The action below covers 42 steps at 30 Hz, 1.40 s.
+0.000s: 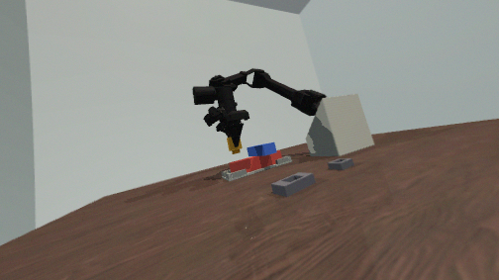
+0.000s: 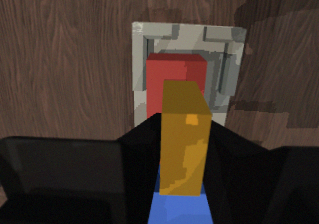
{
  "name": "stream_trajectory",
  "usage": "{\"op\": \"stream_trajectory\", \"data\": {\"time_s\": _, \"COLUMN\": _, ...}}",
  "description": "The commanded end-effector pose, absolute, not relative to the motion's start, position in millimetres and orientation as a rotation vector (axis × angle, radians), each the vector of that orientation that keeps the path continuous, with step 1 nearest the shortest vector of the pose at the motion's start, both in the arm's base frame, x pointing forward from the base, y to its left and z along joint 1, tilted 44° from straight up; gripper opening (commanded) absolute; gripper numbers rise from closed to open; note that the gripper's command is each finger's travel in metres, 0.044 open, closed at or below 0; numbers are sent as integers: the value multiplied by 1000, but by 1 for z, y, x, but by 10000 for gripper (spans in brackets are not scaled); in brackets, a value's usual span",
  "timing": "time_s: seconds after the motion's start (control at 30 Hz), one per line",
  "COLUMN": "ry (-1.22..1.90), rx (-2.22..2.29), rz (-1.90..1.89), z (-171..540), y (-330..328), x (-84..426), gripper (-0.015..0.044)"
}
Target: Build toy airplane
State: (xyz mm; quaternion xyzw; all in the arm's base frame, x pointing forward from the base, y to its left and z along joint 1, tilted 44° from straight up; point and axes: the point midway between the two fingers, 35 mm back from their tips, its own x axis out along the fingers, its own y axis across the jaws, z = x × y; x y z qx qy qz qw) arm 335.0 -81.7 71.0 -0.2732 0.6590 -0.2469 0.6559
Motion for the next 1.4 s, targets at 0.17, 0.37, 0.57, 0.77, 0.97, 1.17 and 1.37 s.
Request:
{"op": "stream_trajectory", "data": {"time_s": 0.17, "ry": 1500, "rx": -625, "rz": -563, "z": 59, "y": -94, "x": 334, "gripper": 65}}
{"op": "stream_trajectory", "data": {"time_s": 0.37, "ry": 1500, "rx": -625, "rz": -564, "z": 52, "y": -101, "x": 333, "gripper": 65}}
{"op": "stream_trajectory", "data": {"time_s": 0.57, "ry": 1500, "rx": -626, "rz": -564, "z": 50, "y": -103, "x": 333, "gripper": 65}}
{"op": "stream_trajectory", "data": {"time_s": 0.77, "ry": 1500, "rx": -626, "rz": -564, "z": 50, "y": -103, "x": 333, "gripper": 65}}
{"op": "stream_trajectory", "data": {"time_s": 0.97, "ry": 1500, "rx": -626, "rz": -564, "z": 50, "y": -103, "x": 333, "gripper": 65}}
{"op": "stream_trajectory", "data": {"time_s": 1.17, "ry": 1499, "rx": -624, "rz": -561, "z": 51, "y": -101, "x": 333, "gripper": 5}}
{"op": "stream_trajectory", "data": {"time_s": 1.37, "ry": 1499, "rx": -624, "rz": -561, "z": 51, "y": -101, "x": 333, "gripper": 53}}
